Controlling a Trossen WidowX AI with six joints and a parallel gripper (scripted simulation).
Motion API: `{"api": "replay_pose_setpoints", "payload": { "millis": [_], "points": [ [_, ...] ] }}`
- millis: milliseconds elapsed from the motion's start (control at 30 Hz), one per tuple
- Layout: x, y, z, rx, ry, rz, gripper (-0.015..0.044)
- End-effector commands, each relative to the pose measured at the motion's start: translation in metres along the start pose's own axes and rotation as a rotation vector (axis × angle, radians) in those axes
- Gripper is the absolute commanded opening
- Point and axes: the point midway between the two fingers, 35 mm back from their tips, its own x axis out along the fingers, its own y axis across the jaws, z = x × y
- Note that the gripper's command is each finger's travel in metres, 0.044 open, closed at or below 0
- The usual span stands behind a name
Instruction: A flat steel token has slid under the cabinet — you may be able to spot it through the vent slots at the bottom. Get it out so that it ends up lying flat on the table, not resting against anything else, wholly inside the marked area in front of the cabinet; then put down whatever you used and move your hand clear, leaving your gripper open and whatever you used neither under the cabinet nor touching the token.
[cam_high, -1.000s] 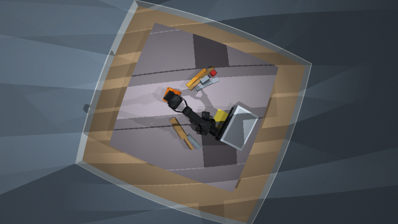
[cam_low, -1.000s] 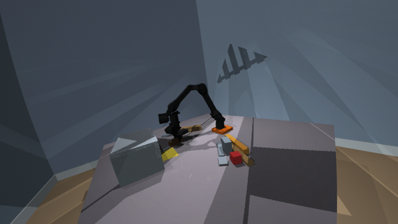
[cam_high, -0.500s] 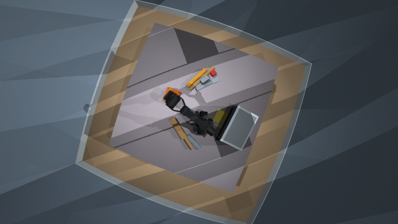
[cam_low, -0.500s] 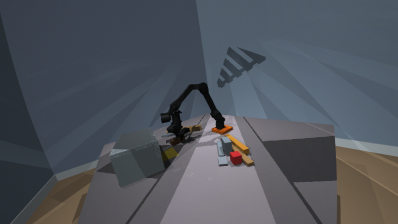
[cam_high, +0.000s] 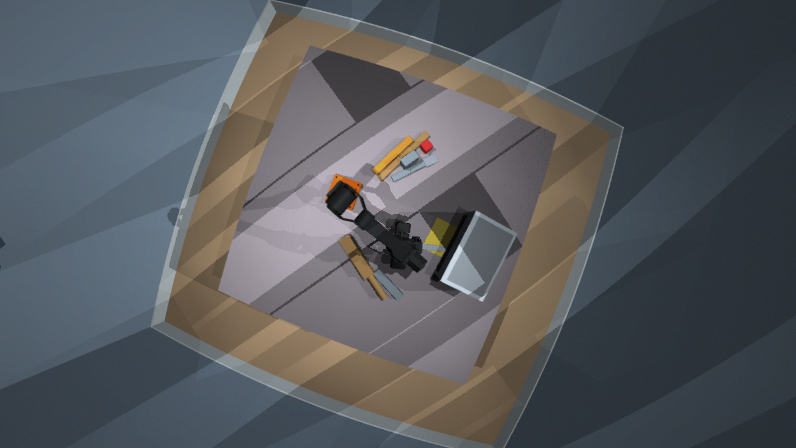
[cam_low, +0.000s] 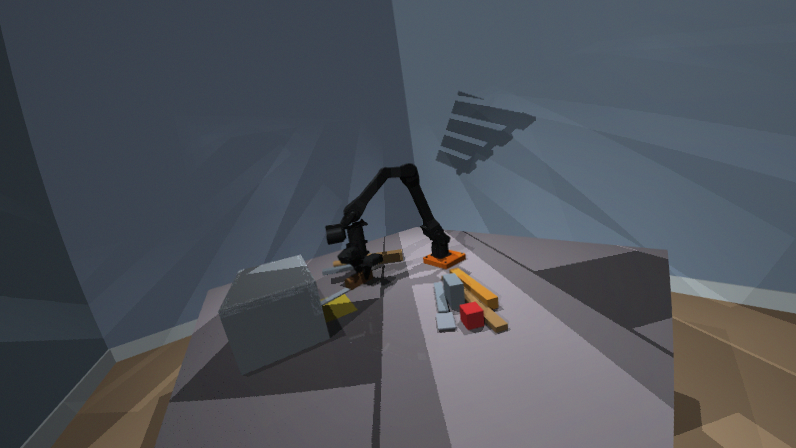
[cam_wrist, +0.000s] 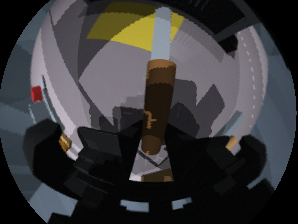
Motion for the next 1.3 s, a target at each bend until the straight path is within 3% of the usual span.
{"api": "replay_pose_setpoints", "payload": {
  "millis": [0,1267],
  "points": [
    [0.001,0.0,-0.007,-0.001,0.002,0.001,0.0],
    [0.001,-0.002,-0.06,-0.001,0.005,0.001,0.0]
  ]
}}
